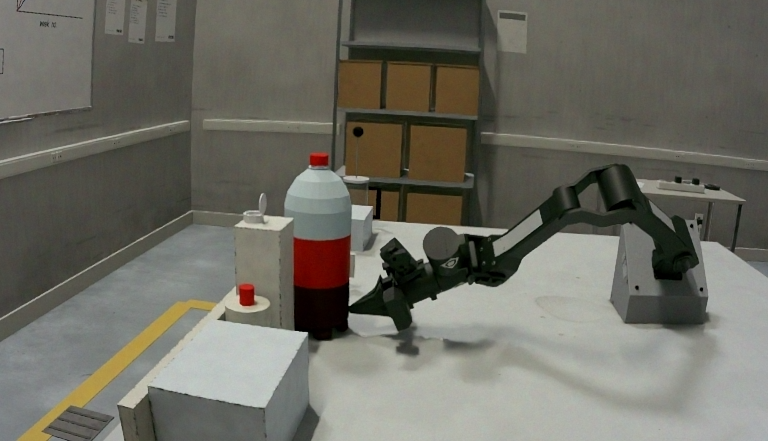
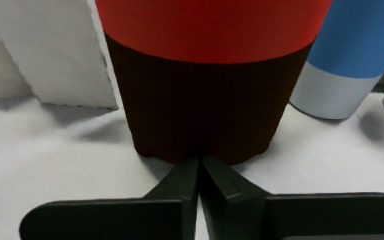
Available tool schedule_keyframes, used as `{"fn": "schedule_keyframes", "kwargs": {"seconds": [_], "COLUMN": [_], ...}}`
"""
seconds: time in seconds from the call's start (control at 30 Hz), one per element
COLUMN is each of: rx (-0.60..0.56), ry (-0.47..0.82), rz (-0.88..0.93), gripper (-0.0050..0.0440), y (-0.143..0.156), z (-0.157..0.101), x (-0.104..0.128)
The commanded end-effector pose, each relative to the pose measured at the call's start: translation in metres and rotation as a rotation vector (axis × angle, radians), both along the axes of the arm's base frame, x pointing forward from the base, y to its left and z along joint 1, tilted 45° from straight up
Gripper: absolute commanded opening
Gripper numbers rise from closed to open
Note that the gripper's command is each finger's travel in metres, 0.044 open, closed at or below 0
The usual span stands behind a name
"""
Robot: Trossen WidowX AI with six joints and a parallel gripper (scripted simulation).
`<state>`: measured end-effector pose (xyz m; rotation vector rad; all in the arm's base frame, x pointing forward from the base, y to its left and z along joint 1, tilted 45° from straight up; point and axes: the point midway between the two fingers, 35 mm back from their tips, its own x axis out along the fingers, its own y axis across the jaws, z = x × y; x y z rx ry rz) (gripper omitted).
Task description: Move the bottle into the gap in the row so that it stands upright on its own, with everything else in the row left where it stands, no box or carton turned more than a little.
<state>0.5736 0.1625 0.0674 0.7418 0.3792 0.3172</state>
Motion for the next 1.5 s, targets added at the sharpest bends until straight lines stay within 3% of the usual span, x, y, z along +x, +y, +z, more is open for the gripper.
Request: {"fn": "schedule_keyframes", "kwargs": {"seconds": [0.0, 1.47], "rx": [0.001, 0.001], "ry": [-0.02, -0.021], "rz": [0.003, 0.002], "gripper": [-0.005, -0.005], "y": [0.0005, 0.0009], "z": [0.0085, 0.0091], "x": [0.0049, 0.0142]}}
